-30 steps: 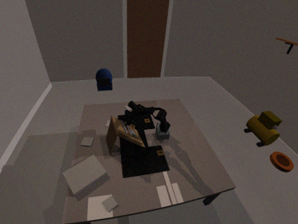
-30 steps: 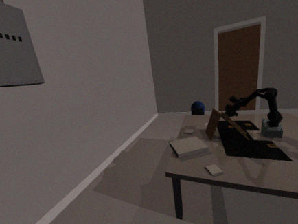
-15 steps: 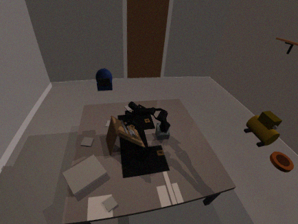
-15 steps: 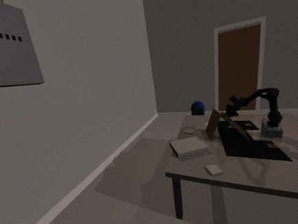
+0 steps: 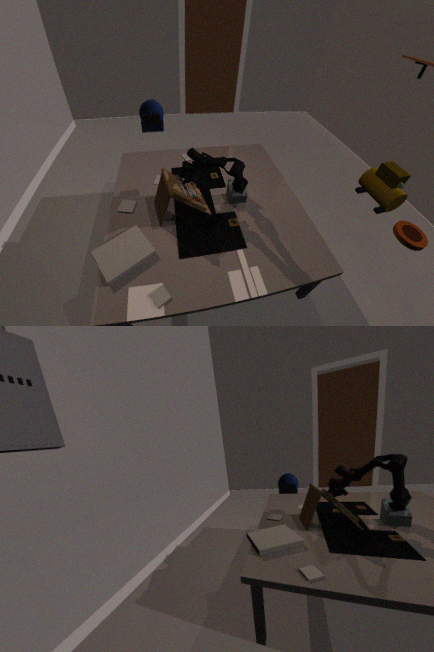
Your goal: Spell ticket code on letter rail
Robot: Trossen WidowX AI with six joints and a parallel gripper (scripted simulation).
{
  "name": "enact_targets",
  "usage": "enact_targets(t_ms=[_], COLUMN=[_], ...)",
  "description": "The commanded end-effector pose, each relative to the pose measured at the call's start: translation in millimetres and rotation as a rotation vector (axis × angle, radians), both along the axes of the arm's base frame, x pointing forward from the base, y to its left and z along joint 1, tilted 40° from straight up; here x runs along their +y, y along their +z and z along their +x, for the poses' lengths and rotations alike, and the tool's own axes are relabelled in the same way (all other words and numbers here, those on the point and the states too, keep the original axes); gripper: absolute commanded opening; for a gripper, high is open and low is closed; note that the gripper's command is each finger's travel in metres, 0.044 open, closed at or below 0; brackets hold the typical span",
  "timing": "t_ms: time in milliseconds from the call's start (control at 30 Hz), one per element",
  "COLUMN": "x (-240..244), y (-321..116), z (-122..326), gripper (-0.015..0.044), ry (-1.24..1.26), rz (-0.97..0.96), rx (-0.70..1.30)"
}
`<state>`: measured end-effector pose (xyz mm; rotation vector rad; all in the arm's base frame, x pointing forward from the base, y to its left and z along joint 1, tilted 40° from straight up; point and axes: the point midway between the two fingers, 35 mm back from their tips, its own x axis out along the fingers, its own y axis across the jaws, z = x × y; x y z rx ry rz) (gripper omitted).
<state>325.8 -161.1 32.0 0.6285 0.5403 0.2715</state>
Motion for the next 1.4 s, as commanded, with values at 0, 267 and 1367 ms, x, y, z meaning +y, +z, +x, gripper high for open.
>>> enact_targets(t_ms=[0,267,1367], x=[-2,-5,-12], y=[1,5,8], z=[-3,-9,-27], gripper=[0.0289,0.0295,0.0295], ry=[-0.003,-0.003,-0.003], rz=[-0.006,-0.007,-0.007], rx=[-0.001,-0.001,0.000])
